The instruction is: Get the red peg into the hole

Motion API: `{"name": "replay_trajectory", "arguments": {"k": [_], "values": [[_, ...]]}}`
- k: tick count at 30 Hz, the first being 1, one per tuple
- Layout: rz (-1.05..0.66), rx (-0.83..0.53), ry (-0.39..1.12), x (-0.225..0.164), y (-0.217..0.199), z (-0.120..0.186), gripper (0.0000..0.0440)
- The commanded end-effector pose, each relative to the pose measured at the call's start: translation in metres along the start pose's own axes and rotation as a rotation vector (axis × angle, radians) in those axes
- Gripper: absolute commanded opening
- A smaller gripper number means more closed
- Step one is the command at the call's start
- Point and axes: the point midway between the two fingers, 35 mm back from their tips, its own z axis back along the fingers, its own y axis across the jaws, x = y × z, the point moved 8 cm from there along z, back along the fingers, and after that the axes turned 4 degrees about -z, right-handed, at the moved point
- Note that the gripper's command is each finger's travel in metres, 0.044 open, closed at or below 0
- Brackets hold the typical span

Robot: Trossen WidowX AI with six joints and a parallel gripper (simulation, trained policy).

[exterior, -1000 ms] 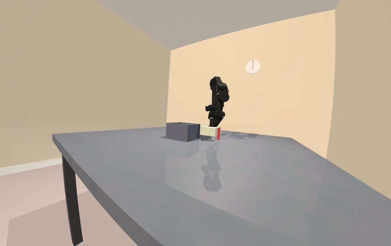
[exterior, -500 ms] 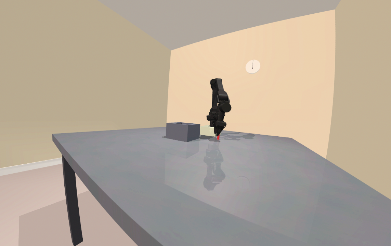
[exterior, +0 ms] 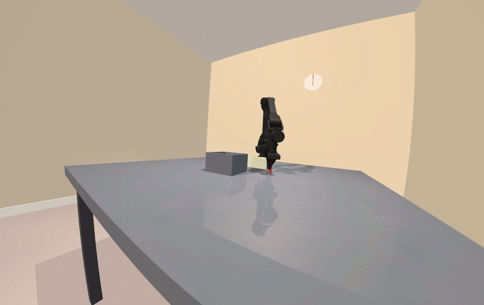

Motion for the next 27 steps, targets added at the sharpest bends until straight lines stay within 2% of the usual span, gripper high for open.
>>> {"name": "replay_trajectory", "arguments": {"k": [1, 27], "values": [[0.020, -0.001, 0.012, 0.003, 0.002, 0.003, 0.0000], [0.173, 0.104, -0.222, 0.048, 0.009, 0.073, 0.0000]]}}
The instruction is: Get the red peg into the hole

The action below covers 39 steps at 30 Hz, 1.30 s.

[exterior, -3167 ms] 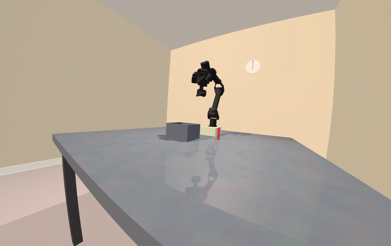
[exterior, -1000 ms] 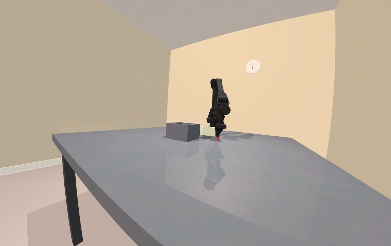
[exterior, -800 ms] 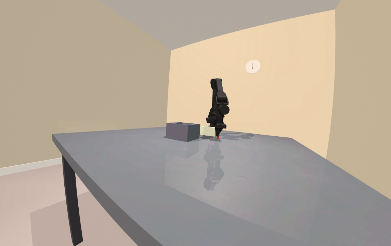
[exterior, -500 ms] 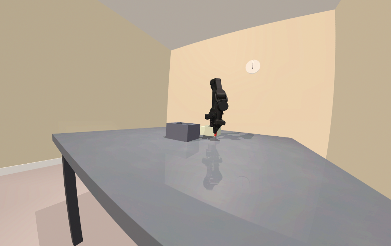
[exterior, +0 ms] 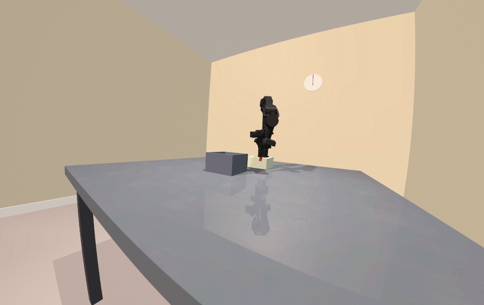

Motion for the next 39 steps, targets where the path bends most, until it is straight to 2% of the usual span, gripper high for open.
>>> {"name": "replay_trajectory", "arguments": {"k": [1, 16, 39], "values": [[0.016, 0.014, -0.033, 0.013, 0.002, 0.011, 0.0000], [0.000, 0.016, -0.089, 0.068, 0.010, 0.031, 0.0000], [-0.137, 0.012, -0.096, 0.148, 0.002, 0.003, 0.0000]]}}
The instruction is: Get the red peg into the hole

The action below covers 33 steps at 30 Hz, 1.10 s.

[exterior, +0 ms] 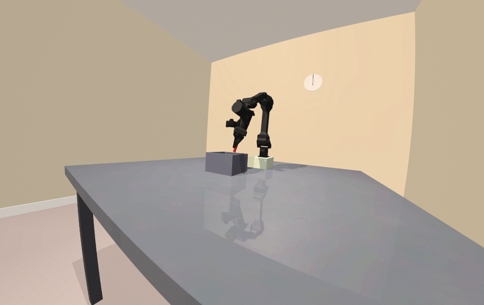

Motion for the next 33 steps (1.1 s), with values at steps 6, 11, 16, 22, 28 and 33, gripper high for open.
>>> {"name": "replay_trajectory", "arguments": {"k": [6, 11, 16, 22, 28, 33], "values": [[-0.036, -0.001, 0.022, 0.021, 0.000, -0.019, 0.0003], [-0.047, -0.008, 0.042, 0.026, 0.000, -0.032, 0.0002], [-0.045, -0.024, 0.064, 0.027, 0.000, -0.047, 0.0001], [-0.017, -0.047, 0.082, 0.028, 0.000, -0.062, 0.0108], [0.022, -0.077, 0.099, 0.033, 0.002, -0.069, 0.0150], [0.040, -0.072, 0.083, 0.045, 0.009, -0.073, 0.0243]]}}
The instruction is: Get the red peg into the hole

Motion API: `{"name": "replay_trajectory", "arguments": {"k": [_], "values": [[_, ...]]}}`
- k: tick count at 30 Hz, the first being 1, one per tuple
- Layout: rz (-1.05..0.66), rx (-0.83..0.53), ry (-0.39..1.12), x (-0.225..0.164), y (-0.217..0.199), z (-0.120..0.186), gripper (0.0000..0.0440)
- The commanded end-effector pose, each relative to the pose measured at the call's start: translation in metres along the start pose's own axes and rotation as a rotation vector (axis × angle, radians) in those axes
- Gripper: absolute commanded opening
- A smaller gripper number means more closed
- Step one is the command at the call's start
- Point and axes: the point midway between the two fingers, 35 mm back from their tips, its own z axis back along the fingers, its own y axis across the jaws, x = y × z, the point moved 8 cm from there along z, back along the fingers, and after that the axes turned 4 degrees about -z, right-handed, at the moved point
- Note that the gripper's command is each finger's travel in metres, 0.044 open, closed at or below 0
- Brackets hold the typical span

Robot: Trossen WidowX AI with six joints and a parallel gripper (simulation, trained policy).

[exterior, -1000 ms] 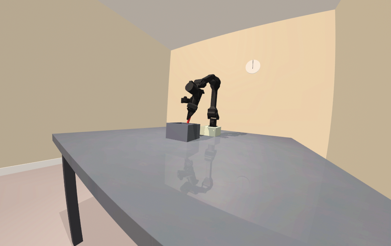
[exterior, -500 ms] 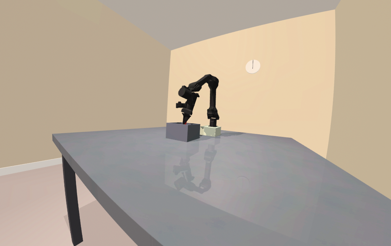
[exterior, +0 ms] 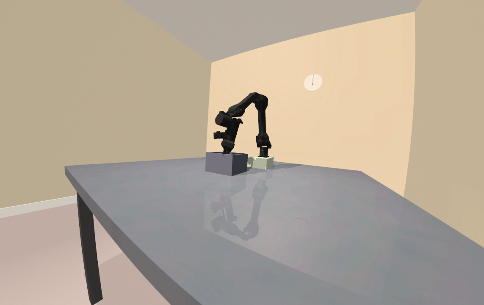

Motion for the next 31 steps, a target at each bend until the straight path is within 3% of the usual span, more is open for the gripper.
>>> {"name": "replay_trajectory", "arguments": {"k": [1, 8, 22, 31], "values": [[0.019, -0.002, -0.013, 0.011, 0.005, -0.001, 0.0268], [0.036, 0.008, -0.044, 0.030, 0.014, -0.001, 0.0435], [0.010, 0.063, -0.166, 0.067, 0.026, 0.012, 0.0440], [0.009, 0.065, -0.171, 0.069, 0.026, 0.013, 0.0440]]}}
